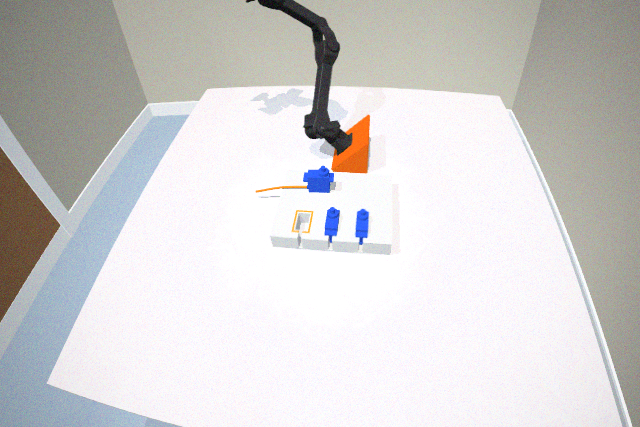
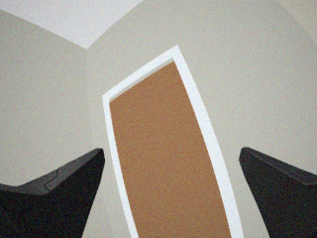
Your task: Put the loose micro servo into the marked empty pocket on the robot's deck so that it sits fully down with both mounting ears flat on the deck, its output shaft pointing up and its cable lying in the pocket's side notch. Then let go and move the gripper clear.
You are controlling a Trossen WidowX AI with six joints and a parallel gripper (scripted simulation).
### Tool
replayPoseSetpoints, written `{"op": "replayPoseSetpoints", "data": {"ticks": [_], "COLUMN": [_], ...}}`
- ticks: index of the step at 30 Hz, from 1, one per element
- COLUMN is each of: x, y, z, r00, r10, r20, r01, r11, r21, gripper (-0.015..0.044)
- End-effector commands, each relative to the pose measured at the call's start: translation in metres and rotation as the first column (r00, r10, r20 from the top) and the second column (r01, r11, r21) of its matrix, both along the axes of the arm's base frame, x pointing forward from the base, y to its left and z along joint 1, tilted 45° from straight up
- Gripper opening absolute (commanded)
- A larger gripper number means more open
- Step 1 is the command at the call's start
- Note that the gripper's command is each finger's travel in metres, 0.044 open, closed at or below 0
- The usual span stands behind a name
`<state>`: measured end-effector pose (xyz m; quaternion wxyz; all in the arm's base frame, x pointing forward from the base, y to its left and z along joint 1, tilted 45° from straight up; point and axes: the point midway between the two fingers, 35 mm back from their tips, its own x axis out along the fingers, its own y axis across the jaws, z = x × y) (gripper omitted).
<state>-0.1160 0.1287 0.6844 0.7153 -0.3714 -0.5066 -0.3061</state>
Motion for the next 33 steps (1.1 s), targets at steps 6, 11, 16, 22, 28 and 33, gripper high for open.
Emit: {"op": "replayPoseSetpoints", "data": {"ticks": [6, 11, 16, 22, 28, 33], "x": [0.033, 0.041, 0.063, 0.104, 0.143, 0.176], "y": [-0.038, -0.047, -0.07, -0.104, -0.134, -0.155], "z": [-0.001, -0.003, -0.005, -0.014, -0.027, -0.042], "r00": [0.992, 0.988, 0.97, 0.925, 0.868, 0.816], "r10": [0.098, 0.118, 0.207, 0.339, 0.466, 0.556], "r20": [-0.078, -0.099, -0.129, -0.17, -0.171, -0.159], "r01": [-0.088, -0.103, -0.172, -0.252, -0.31, -0.331], "r11": [0.989, 0.984, 0.955, 0.885, 0.778, 0.674], "r21": [0.119, 0.146, 0.242, 0.391, 0.547, 0.66], "gripper": [0.044, 0.044, 0.044, 0.044, 0.044, 0.044]}}
